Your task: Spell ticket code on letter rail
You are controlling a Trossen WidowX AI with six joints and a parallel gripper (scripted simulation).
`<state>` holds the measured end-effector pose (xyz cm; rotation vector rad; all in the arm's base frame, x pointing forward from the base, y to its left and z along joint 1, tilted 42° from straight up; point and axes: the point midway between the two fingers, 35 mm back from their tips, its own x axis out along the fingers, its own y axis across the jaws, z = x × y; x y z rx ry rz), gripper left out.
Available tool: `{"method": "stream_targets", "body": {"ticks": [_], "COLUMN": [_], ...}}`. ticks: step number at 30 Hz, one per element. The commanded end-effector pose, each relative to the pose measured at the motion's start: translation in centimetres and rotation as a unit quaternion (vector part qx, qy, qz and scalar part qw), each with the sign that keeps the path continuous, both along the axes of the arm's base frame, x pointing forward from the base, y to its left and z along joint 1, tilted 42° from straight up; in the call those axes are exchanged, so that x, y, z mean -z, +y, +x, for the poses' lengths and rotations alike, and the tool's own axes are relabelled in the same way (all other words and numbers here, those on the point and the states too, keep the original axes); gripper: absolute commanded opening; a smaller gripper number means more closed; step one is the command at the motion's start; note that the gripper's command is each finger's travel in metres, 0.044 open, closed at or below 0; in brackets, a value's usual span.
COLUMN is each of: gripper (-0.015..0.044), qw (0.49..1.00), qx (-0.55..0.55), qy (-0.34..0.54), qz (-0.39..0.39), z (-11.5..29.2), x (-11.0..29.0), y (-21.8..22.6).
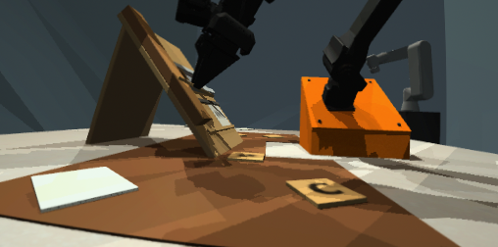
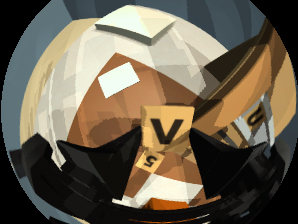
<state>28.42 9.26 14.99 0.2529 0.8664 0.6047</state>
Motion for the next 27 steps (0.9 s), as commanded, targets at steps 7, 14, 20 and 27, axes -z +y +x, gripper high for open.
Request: {"method": "stream_targets", "body": {"ticks": [7,14,20,27], "gripper": [0.0000,0.0000,0.0000,0.0000], "qw": [0.994,0.990,0.987,0.983], "qx": [0.043,0.083,0.116,0.152], "qy": [-0.089,-0.098,-0.095,-0.088], "qz": [-0.038,-0.051,-0.054,-0.054], "z": [2.9,4.4,5.4,6.2], "x": [-2.5,-2.2,-1.3,-0.2], "y": [-5.2,-9.0,-12.3,-15.6]}}
